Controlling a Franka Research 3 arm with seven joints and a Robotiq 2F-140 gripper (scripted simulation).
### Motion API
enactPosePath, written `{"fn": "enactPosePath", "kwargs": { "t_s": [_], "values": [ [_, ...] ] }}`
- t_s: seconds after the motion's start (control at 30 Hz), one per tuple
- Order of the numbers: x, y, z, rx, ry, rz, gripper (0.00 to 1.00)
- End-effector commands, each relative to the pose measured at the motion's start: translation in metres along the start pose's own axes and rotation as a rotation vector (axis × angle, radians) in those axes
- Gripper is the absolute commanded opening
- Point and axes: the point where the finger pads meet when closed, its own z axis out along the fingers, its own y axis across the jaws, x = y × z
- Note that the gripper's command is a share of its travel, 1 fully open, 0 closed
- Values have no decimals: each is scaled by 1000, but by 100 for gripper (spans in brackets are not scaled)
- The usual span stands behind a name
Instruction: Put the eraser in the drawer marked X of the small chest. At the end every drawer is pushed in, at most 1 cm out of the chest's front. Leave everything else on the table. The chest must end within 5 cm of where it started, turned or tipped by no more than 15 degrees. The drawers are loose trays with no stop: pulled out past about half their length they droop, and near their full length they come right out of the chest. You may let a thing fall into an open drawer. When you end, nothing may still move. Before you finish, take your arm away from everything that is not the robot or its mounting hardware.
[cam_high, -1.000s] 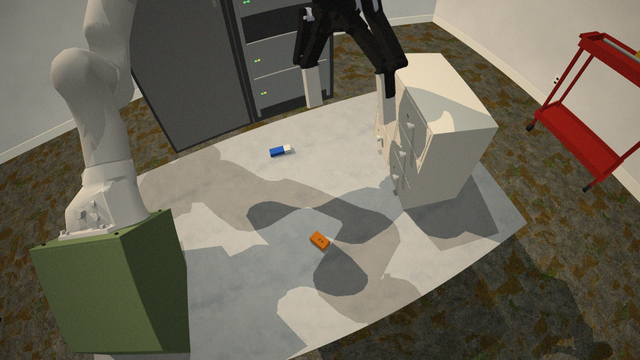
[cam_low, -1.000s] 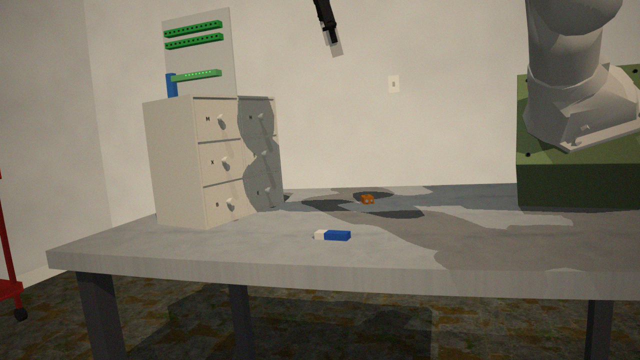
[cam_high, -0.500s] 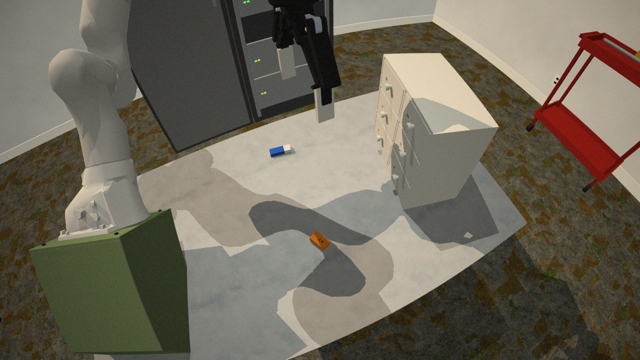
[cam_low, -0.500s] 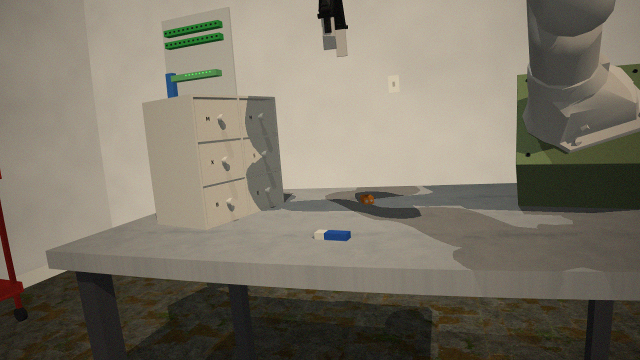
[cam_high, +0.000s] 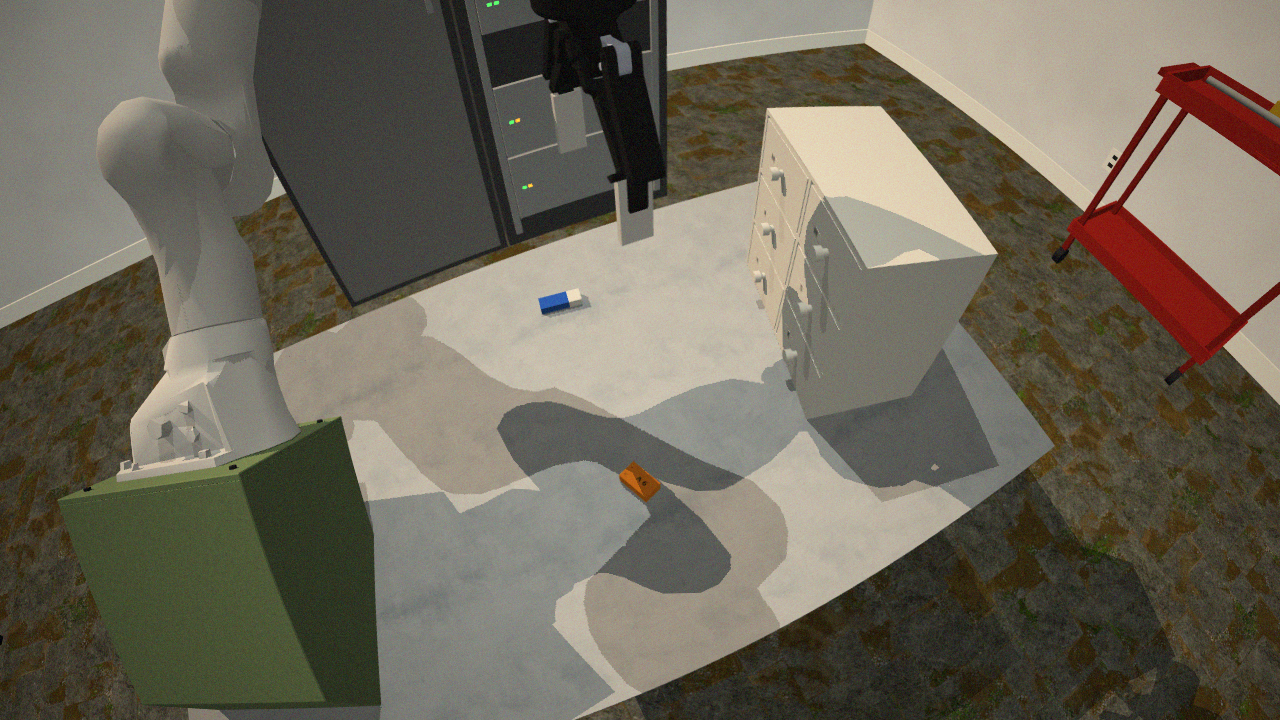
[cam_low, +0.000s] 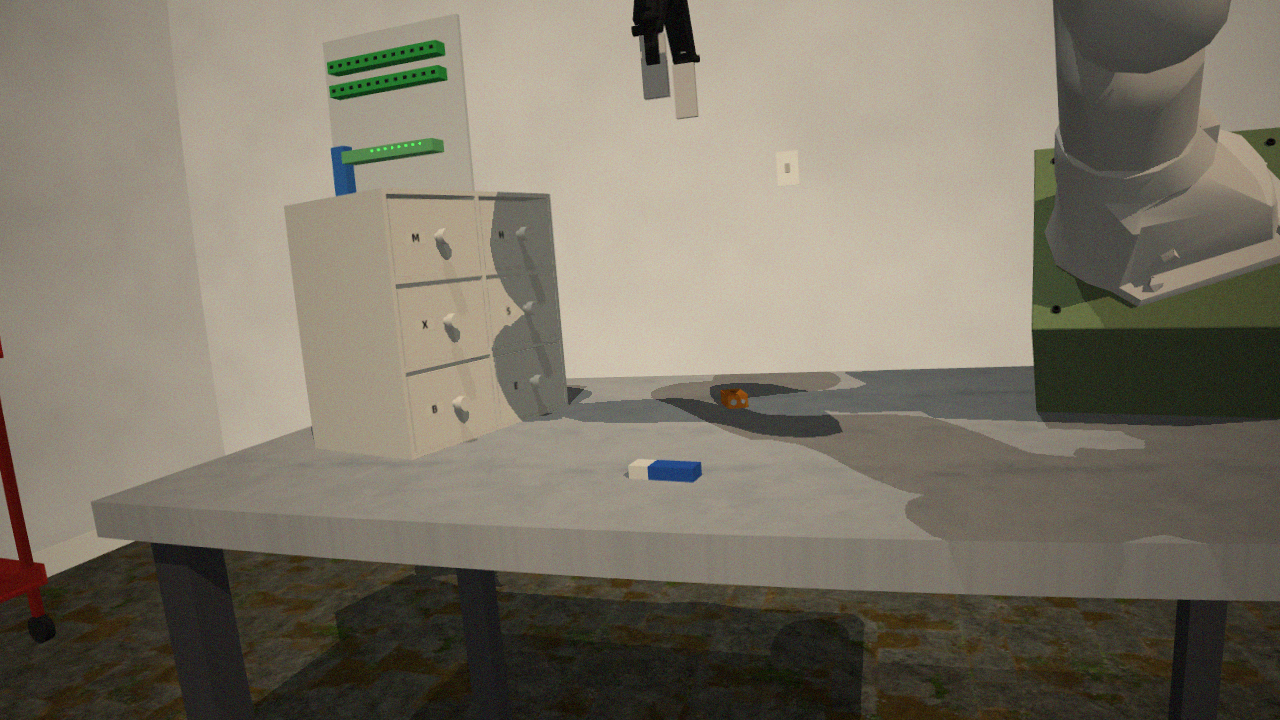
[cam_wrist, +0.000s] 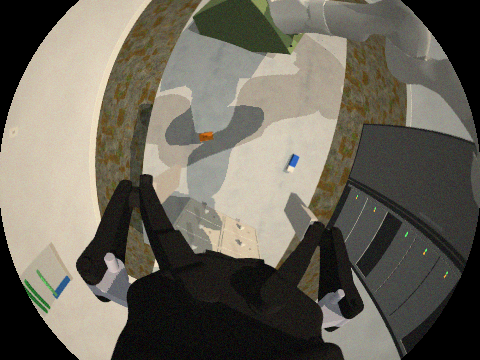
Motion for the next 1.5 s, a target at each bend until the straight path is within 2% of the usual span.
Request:
{"fn": "enactPosePath", "kwargs": {
  "t_s": [0.0, 0.93, 1.07, 1.2, 1.27, 1.47],
  "values": [
    [0, 2, 0, -6, -4, 15, 100],
    [-1, 1, 2, -1, 0, 9, 100],
    [-4, 2, 14, -2, 0, 33, 100],
    [-11, 5, 37, -3, -1, 80, 100],
    [-11, 5, 37, -3, -1, 80, 100],
    [-25, 9, 80, -5, -2, 172, 100]
  ]
}}
